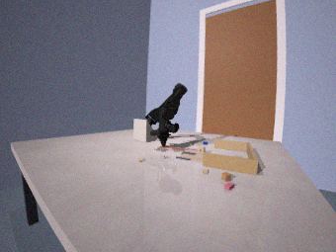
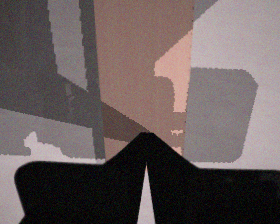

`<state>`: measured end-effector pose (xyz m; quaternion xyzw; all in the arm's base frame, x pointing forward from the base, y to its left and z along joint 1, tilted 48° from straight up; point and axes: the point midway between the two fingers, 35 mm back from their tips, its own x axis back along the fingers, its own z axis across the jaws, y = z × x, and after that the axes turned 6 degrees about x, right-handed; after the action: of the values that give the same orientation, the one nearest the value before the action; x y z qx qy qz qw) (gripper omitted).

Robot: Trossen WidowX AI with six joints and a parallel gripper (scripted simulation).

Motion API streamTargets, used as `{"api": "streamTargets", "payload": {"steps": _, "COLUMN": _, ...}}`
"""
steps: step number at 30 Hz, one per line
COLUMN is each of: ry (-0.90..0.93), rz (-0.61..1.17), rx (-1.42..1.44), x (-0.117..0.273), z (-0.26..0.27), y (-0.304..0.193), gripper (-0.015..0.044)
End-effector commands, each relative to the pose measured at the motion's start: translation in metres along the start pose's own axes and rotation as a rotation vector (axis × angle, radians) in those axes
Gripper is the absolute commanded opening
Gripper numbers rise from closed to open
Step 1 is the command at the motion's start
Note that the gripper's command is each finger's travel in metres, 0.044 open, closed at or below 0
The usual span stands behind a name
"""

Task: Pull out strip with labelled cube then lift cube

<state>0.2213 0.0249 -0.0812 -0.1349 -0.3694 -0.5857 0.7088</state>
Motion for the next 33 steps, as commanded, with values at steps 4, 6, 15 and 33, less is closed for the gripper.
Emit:
{"api": "streamTargets", "payload": {"steps": 4, "ry": 0.014, "rz": 0.032, "rx": -0.008, "x": -0.006, "z": 0.005, "y": -0.009, "gripper": 0.0}}
{"api": "streamTargets", "payload": {"steps": 6, "ry": 0.014, "rz": 0.032, "rx": -0.008, "x": -0.006, "z": 0.005, "y": -0.009, "gripper": 0.0}}
{"api": "streamTargets", "payload": {"steps": 15, "ry": 0.014, "rz": 0.032, "rx": -0.008, "x": -0.006, "z": 0.005, "y": -0.009, "gripper": 0.0}}
{"api": "streamTargets", "payload": {"steps": 33, "ry": 0.012, "rz": 0.031, "rx": -0.033, "x": 0.044, "z": -0.007, "y": 0.039, "gripper": 0.021}}
